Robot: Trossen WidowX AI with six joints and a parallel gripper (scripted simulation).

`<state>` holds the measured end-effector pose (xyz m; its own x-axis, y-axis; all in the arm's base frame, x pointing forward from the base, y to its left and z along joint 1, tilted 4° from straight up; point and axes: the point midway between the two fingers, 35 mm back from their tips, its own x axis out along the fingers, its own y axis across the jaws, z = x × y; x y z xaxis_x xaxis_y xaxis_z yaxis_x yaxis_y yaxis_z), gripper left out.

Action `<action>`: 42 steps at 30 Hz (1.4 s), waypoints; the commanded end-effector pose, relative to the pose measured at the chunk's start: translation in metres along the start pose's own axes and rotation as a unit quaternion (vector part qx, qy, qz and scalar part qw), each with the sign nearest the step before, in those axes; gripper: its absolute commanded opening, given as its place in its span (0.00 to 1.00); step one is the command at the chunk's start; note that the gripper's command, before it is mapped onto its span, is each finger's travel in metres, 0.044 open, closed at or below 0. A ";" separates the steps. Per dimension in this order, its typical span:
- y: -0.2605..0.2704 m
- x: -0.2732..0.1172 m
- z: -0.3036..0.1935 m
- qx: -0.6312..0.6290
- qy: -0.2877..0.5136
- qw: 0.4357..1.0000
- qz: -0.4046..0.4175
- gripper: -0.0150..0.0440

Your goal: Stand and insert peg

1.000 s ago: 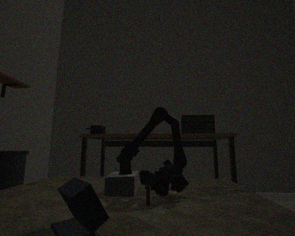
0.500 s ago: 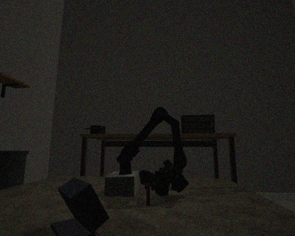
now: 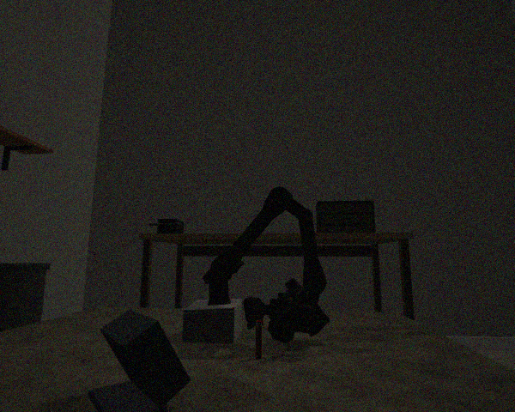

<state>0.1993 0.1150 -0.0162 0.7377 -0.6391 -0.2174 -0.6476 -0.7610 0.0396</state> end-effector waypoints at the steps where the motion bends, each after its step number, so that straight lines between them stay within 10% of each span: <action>1: 0.000 0.000 0.000 0.000 0.000 1.000 0.000 0.88; 11: -0.002 -0.003 -0.008 0.001 -0.002 1.000 -0.002 1.00; 24: 0.006 -0.045 -0.154 0.011 -0.030 0.999 -0.036 1.00; 42: 0.035 -0.016 -0.124 -0.019 -0.198 0.974 0.105 1.00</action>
<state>0.1892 0.0894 0.1144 0.5120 -0.6960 -0.5034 -0.7463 -0.6506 0.1405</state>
